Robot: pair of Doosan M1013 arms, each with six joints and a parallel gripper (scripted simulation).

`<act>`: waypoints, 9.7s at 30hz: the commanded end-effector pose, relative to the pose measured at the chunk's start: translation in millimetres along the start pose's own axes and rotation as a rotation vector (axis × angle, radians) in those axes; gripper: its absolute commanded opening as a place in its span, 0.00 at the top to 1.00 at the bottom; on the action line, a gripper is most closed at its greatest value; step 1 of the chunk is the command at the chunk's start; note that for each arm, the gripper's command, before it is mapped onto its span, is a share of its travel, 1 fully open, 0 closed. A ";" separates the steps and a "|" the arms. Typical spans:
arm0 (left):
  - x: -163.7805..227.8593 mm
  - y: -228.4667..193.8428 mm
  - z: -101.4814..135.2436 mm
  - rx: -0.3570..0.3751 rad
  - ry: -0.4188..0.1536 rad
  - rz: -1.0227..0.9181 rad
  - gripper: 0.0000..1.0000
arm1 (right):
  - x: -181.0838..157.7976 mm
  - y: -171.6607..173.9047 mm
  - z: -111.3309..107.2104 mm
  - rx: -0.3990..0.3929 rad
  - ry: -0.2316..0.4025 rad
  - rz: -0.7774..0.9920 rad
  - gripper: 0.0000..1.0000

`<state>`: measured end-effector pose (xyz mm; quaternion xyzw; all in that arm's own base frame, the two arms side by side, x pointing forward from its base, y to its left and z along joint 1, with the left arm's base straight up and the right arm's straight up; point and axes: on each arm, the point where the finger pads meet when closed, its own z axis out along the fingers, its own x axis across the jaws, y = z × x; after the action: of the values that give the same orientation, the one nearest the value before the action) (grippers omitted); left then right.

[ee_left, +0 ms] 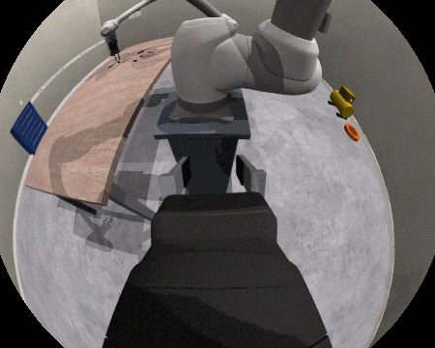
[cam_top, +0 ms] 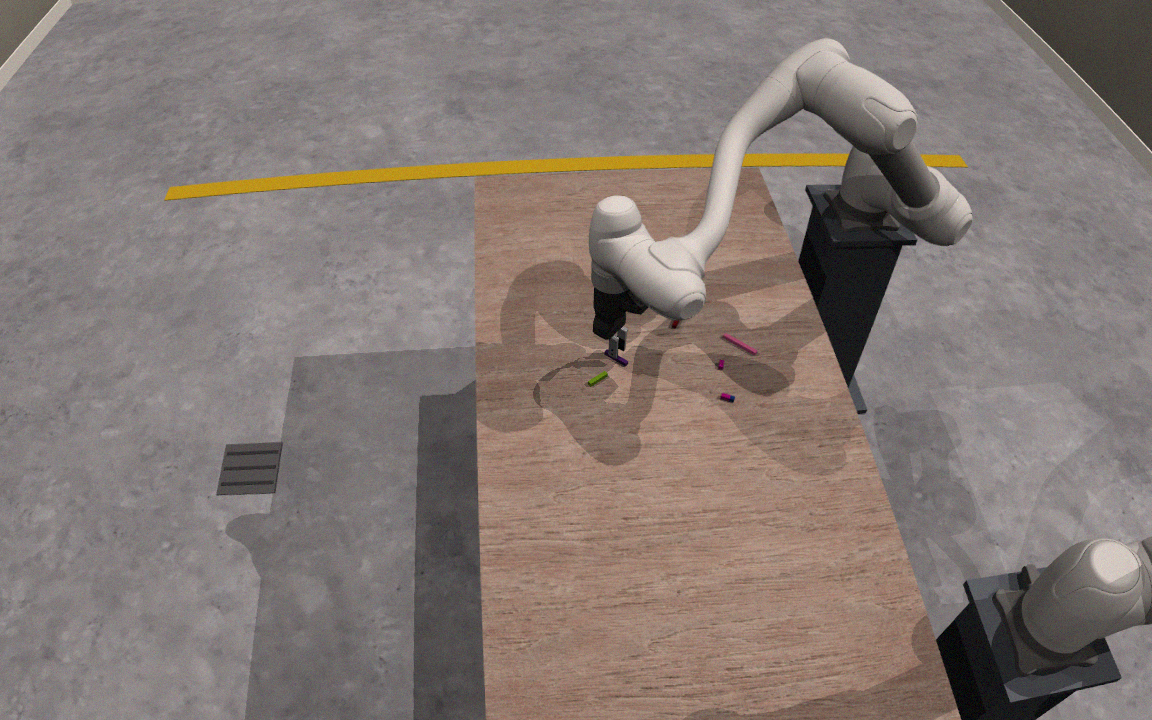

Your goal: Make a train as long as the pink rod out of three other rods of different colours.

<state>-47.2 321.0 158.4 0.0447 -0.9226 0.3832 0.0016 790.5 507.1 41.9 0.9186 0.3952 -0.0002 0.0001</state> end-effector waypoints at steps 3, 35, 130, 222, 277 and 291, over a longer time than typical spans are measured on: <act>0.1 -0.1 -0.5 -0.001 0.000 0.000 0.00 | 0.5 0.0 1.7 0.000 0.002 0.000 0.46; 0.1 -0.1 -0.5 -0.001 0.000 0.000 0.00 | 0.5 0.1 7.1 0.000 0.002 0.000 0.46; 0.1 -0.1 -0.5 -0.001 0.000 0.000 0.00 | 0.5 0.1 18.5 0.000 0.002 0.000 0.76; 0.1 -0.1 -0.5 -0.001 0.000 0.000 0.00 | -45.8 -218.8 -9.2 0.000 0.002 -0.283 0.76; 0.1 -0.1 -0.5 -0.001 0.000 0.000 0.00 | -45.3 -218.8 9.6 0.000 0.002 -0.283 0.76; 0.1 -0.1 -0.5 -0.001 0.000 0.000 0.00 | -45.3 -218.8 18.0 0.000 0.002 -0.283 0.76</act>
<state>-47.2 321.0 158.4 0.0447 -0.9226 0.3832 0.0016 600.2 624.3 23.5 0.8538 0.5207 -0.0001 0.0001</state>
